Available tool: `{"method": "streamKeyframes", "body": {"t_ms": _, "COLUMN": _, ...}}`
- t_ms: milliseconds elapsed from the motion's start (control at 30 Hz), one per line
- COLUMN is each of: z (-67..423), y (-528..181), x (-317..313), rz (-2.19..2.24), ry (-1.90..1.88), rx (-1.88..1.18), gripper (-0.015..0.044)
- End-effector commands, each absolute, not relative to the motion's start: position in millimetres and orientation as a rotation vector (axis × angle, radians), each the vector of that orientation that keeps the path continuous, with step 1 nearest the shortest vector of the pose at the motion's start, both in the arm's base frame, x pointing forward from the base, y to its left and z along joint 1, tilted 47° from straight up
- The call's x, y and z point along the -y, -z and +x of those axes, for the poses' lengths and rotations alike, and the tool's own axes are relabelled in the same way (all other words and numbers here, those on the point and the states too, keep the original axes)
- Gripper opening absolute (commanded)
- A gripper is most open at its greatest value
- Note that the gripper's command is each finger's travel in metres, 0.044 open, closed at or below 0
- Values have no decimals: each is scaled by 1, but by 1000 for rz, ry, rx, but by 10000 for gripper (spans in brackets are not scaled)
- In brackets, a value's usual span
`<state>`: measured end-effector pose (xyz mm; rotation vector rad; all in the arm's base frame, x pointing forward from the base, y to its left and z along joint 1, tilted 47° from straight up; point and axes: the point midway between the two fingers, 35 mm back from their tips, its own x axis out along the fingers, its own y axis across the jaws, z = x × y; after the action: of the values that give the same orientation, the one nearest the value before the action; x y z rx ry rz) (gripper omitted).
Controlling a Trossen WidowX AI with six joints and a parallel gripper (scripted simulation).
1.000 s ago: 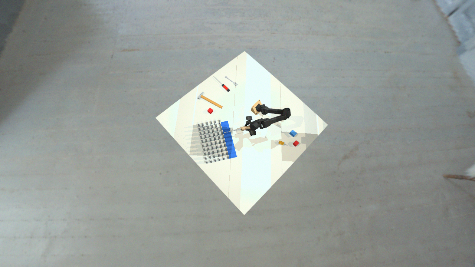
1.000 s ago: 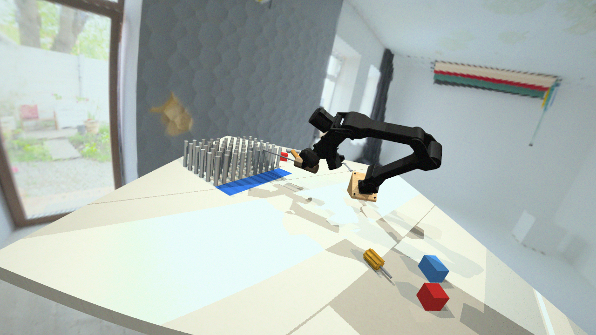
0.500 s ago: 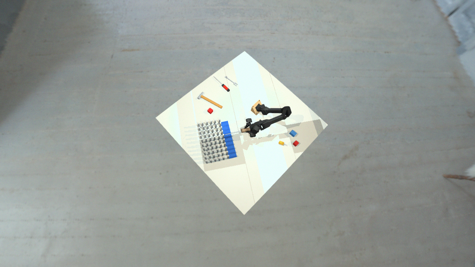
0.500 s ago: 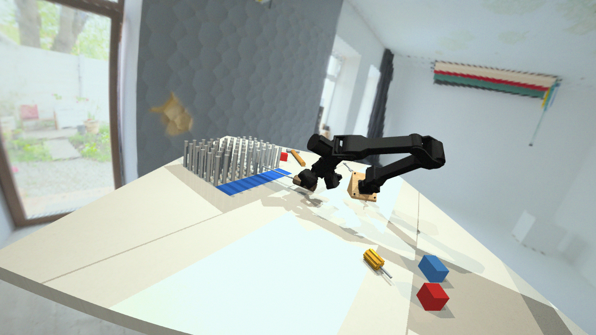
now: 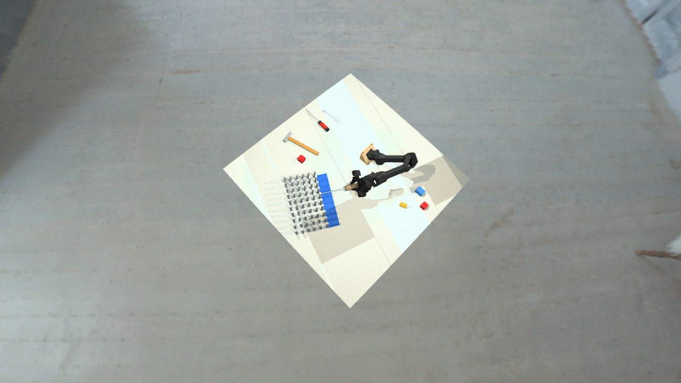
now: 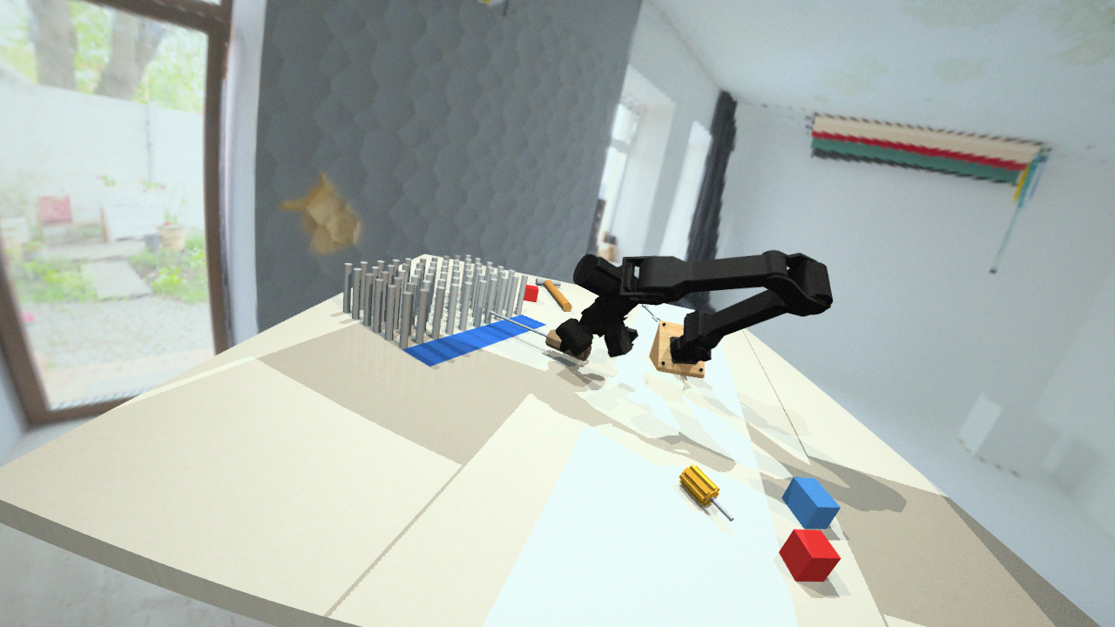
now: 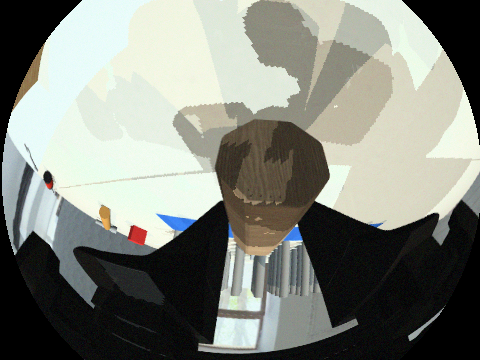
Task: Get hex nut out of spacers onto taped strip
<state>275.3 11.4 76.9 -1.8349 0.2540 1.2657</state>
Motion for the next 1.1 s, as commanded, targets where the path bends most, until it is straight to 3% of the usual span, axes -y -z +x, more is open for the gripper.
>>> {"method": "streamKeyframes", "body": {"t_ms": 0, "z": 278, "y": -76, "x": -9, "rz": -1837, "ry": -1261, "rx": -264, "gripper": 0}}
{"method": "streamKeyframes", "body": {"t_ms": 1067, "z": 292, "y": -70, "x": -3, "rz": -1839, "ry": -1260, "rx": -262, "gripper": 0}}
